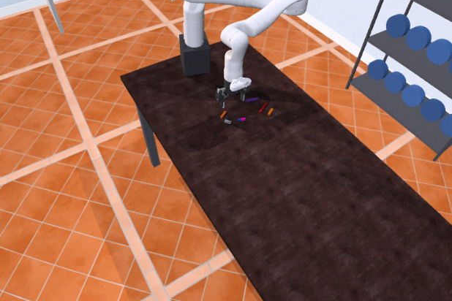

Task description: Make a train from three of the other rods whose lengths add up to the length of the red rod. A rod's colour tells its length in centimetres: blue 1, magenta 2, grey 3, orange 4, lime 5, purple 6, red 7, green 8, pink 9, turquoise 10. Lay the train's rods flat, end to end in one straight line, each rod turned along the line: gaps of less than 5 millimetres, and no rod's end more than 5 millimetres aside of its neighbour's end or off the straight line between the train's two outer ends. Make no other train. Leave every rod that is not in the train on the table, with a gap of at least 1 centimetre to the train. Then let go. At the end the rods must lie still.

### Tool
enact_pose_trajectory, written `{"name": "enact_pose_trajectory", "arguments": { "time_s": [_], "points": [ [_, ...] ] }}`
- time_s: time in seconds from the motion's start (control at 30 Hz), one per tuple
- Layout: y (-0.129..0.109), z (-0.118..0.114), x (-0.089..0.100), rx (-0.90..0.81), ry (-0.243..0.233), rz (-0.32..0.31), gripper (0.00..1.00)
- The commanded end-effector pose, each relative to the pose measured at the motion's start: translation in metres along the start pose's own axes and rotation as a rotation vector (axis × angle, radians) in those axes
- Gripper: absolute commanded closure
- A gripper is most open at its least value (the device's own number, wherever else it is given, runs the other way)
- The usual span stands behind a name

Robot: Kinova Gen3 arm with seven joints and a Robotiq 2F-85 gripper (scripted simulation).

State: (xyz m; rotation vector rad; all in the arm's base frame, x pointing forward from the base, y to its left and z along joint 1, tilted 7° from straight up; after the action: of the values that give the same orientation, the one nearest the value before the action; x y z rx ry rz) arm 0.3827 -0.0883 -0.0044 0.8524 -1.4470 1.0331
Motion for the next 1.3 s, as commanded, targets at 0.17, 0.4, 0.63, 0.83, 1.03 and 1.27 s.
{"name": "enact_pose_trajectory", "arguments": {
  "time_s": [0.17,0.4,0.63,0.83,1.03,1.27],
  "points": [
    [0.008,0.013,-0.003,-0.323,0.010,0.003,0.00],
    [0.015,0.020,-0.005,-0.569,0.011,0.003,0.00],
    [0.019,0.024,-0.006,-0.711,0.012,0.003,0.00],
    [0.023,0.027,-0.007,-0.841,0.013,0.004,0.00],
    [0.025,0.028,-0.007,-0.903,0.014,0.004,0.00],
    [0.027,0.030,-0.008,-0.965,0.015,0.004,0.00]
  ]
}}
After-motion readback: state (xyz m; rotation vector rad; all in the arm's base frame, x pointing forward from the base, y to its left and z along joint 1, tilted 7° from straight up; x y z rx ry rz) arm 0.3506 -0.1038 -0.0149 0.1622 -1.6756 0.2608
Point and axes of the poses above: the point where the finger pads meet when closed, its own x axis back along the fingers, its own z axis across the jaws, y = z × x, the point moved 2 cm from there along x, back along the fingers, and after that the axes turned 8 degrees about -x, right-handed, at the moved point
